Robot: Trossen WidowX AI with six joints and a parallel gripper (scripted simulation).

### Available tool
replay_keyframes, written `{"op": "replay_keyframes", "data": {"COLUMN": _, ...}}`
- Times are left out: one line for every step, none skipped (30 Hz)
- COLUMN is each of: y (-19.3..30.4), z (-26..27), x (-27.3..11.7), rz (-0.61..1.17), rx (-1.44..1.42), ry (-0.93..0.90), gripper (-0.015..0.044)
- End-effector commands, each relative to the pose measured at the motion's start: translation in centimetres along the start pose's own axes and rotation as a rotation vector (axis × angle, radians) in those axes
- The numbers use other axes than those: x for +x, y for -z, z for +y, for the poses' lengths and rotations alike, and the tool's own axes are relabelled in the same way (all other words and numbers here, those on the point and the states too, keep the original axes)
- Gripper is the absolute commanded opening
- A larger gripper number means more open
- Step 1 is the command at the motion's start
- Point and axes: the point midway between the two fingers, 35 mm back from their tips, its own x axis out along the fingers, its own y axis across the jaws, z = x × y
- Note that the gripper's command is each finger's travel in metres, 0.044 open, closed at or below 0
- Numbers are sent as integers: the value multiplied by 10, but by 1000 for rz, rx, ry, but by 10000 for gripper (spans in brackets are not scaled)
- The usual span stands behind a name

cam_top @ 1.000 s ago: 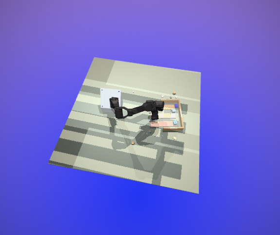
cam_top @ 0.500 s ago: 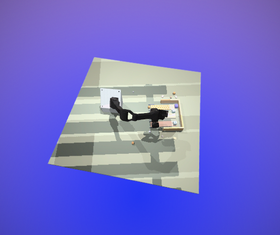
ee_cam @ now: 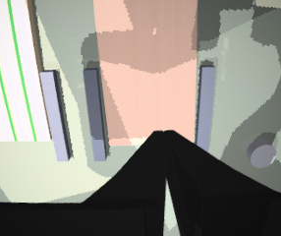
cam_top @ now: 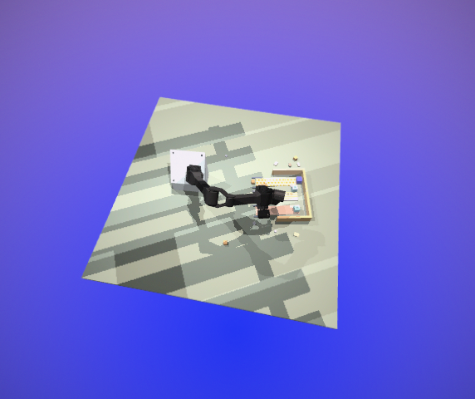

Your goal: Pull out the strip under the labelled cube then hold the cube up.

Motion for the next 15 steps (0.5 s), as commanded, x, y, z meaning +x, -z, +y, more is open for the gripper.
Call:
{"op": "replay_keyframes", "data": {"y": 1, "z": 2, "x": 7, "rz": 4, "rx": -5, "ry": -4, "gripper": 0}}
{"op": "replay_keyframes", "data": {"y": 0, "z": 2, "x": 9, "rz": 4, "rx": -5, "ry": -4, "gripper": 0}}
{"op": "replay_keyframes", "data": {"y": 0, "z": 2, "x": 11, "rz": 4, "rx": -5, "ry": -4, "gripper": 0}}
{"op": "replay_keyframes", "data": {"y": 0, "z": 2, "x": 12, "rz": 4, "rx": -5, "ry": -4, "gripper": 0}}
{"op": "replay_keyframes", "data": {"y": 0, "z": 2, "x": 14, "rz": 4, "rx": -5, "ry": -4, "gripper": 0}}
{"op": "replay_keyframes", "data": {"y": 0, "z": 2, "x": 16, "rz": 4, "rx": -5, "ry": -4, "gripper": 0}}
{"op": "replay_keyframes", "data": {"y": 0, "z": 2, "x": 17, "rz": 4, "rx": -5, "ry": -4, "gripper": 0}}
{"op": "replay_keyframes", "data": {"y": 0, "z": 2, "x": 19, "rz": 4, "rx": -5, "ry": -3, "gripper": 0}}
{"op": "replay_keyframes", "data": {"y": 0, "z": 2, "x": 21, "rz": 4, "rx": -5, "ry": -3, "gripper": 0}}
{"op": "replay_keyframes", "data": {"y": 0, "z": 2, "x": 22, "rz": 4, "rx": -5, "ry": -3, "gripper": 0}}
{"op": "replay_keyframes", "data": {"y": 0, "z": 2, "x": 24, "rz": 4, "rx": -5, "ry": -3, "gripper": 0}}
{"op": "replay_keyframes", "data": {"y": 1, "z": 3, "x": 25, "rz": 4, "rx": -5, "ry": -3, "gripper": 0}}
{"op": "replay_keyframes", "data": {"y": 1, "z": 3, "x": 27, "rz": 4, "rx": -5, "ry": -3, "gripper": 0}}
{"op": "replay_keyframes", "data": {"y": 1, "z": 3, "x": 29, "rz": 4, "rx": -5, "ry": -3, "gripper": 0}}
{"op": "replay_keyframes", "data": {"y": 1, "z": 3, "x": 30, "rz": 4, "rx": -5, "ry": -3, "gripper": 0}}
